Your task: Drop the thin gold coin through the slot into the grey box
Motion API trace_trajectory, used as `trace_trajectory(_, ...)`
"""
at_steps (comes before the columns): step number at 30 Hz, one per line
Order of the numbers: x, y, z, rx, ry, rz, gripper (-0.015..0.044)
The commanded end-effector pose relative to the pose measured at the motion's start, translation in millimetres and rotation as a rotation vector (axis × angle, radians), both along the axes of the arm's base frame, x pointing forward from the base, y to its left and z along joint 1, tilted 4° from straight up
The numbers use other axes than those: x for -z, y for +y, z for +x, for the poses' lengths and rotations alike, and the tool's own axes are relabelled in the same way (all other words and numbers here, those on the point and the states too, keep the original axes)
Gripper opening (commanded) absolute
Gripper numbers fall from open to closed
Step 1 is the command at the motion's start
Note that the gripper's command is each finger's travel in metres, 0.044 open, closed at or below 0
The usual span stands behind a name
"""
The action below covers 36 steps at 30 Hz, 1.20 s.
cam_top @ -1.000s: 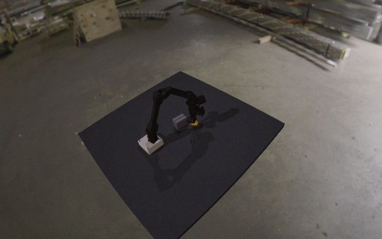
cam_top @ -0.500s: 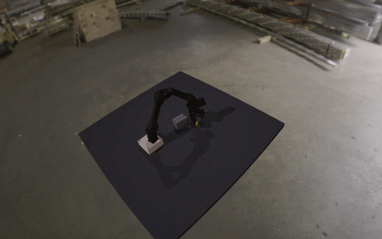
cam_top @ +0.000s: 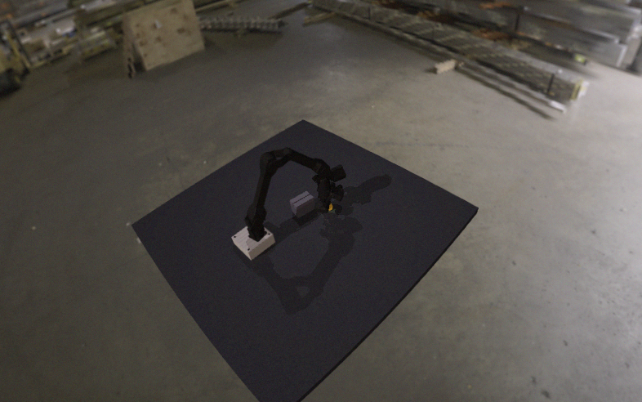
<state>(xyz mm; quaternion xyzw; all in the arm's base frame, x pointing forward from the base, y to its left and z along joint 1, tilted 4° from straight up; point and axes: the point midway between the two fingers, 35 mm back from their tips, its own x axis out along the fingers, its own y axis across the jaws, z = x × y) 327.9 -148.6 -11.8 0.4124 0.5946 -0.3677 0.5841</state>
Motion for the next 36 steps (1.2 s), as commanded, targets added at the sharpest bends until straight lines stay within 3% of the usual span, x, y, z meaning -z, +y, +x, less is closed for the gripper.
trace_trajectory(1, 0.3, 0.2, 0.3, 0.005, -0.002, 0.001, 0.0000)
trace_trajectory(36, -73.7, -5.8, 0.7, 0.005, -0.002, 0.001, 0.0000)
